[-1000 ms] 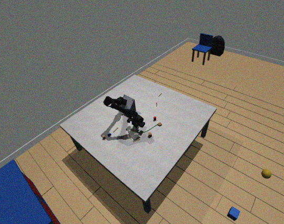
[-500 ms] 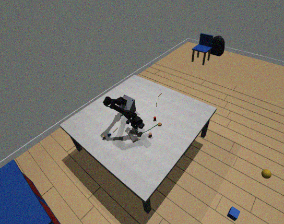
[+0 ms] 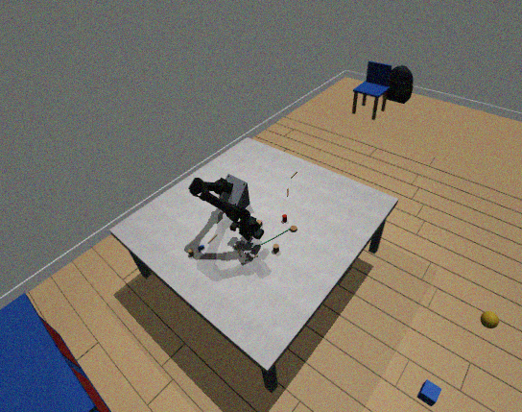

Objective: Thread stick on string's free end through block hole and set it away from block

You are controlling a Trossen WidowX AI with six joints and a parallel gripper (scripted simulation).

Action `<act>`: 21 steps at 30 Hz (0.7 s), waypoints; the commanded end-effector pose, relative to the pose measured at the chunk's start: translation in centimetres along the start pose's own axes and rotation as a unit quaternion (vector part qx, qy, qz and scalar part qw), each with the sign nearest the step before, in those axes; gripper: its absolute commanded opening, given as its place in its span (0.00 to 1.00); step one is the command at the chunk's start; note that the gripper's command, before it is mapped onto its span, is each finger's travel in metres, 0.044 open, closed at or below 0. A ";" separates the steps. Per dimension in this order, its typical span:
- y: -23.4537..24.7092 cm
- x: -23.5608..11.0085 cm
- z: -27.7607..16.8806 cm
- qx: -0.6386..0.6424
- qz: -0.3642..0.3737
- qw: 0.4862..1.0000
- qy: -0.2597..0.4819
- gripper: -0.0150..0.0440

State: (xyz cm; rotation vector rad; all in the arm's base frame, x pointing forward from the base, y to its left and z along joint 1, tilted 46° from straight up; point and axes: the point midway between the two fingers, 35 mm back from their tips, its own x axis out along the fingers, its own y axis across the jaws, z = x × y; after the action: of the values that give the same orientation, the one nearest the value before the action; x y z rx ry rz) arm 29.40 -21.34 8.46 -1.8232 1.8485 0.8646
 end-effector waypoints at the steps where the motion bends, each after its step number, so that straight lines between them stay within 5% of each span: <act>1: 0.0 0.0 -0.6 -0.002 -0.001 1.000 -0.001 0.25; 21: 0.0 0.0 -1.6 -0.008 0.000 1.000 0.001 0.25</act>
State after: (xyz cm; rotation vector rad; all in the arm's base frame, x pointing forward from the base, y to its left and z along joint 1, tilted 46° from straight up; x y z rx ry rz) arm 29.66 -22.57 9.83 -1.8357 1.8491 0.8729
